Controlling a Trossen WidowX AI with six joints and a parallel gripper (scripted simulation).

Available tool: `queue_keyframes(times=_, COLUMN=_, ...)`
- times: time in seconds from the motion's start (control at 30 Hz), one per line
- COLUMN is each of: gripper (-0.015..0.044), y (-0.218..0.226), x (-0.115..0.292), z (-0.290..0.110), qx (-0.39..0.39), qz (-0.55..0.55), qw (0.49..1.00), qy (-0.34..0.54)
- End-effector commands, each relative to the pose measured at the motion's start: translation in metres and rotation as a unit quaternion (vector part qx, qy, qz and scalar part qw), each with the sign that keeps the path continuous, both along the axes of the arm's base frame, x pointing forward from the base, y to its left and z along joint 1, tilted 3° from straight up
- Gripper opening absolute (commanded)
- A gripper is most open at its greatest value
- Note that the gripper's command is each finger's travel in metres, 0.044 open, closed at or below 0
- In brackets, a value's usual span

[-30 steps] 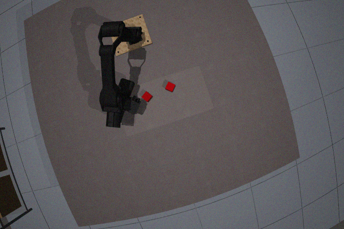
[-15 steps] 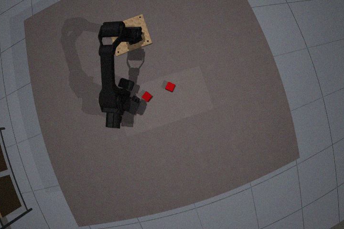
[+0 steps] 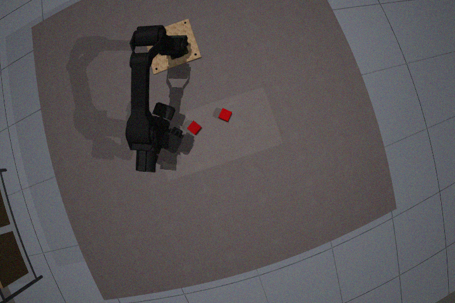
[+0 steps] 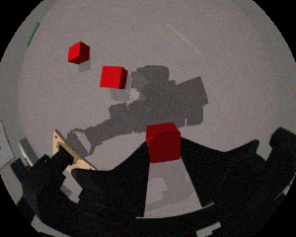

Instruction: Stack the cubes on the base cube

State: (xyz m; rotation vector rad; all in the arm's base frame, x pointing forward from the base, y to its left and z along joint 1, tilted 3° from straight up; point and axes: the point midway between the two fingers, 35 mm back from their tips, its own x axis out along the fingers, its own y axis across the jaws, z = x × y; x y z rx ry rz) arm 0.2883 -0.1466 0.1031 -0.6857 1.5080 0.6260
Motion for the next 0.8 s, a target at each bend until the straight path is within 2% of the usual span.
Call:
queue_keyframes(times=0.0, gripper=0.0105, y=0.001, x=0.001, z=0.015, qx=-0.002, qz=0.000, qw=1.000, qy=-0.004)
queue_keyframes(times=0.5, gripper=0.0105, y=0.006, x=-0.002, z=0.053, qx=0.002, qz=0.006, qw=1.000, qy=-0.009)
queue_keyframes(times=0.77, gripper=0.0105, y=0.022, x=0.005, z=0.049, qx=0.003, qz=-0.094, qw=0.995, qy=-0.015)
